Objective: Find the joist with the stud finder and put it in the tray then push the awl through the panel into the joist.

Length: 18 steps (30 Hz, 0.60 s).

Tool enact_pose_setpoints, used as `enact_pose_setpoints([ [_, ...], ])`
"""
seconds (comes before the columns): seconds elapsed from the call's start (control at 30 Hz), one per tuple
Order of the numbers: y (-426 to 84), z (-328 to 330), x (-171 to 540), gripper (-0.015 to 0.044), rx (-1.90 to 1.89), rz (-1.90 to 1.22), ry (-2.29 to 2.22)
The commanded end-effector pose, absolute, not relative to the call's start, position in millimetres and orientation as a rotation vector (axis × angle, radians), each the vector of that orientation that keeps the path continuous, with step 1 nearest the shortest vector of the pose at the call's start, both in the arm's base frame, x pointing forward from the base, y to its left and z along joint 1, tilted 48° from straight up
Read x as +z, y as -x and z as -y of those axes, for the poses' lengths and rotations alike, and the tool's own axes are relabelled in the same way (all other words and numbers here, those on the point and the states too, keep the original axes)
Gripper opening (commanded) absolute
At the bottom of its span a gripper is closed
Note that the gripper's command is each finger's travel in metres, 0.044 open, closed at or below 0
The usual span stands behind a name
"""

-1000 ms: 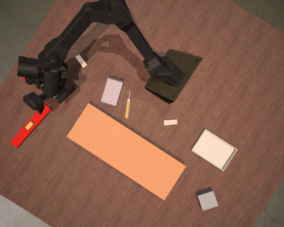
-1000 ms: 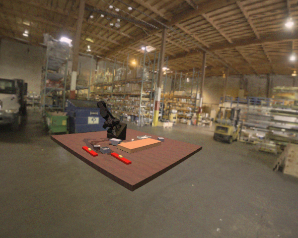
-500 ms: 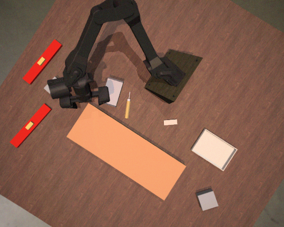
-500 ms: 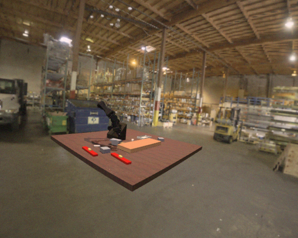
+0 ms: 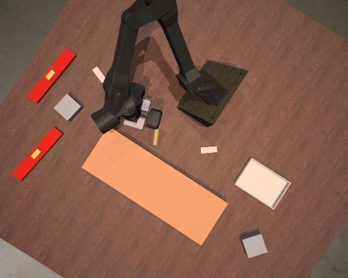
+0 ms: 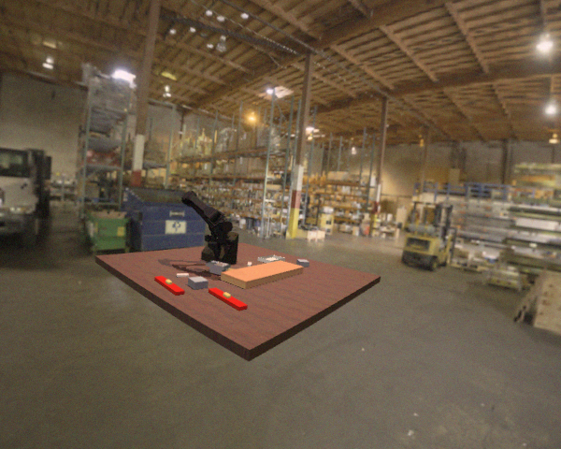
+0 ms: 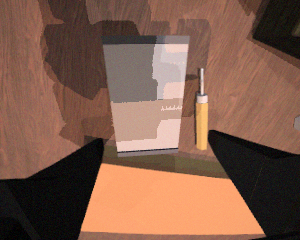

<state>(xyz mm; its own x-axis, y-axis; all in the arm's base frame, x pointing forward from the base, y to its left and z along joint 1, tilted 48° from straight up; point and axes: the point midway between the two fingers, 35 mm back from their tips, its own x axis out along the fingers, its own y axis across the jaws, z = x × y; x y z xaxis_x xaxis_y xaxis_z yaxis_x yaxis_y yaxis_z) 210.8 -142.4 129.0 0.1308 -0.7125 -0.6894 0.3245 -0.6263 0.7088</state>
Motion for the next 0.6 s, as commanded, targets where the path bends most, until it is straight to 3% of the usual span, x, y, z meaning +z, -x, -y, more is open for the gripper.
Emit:
enact_pose_setpoints([
  [0.0, -207.1, 142.6, 129.6, 0.044, -1.62, 0.423, -1.603],
  [0.57, -199.8, 151.0, 132.4, 0.044, -1.621, 0.423, -1.603],
])
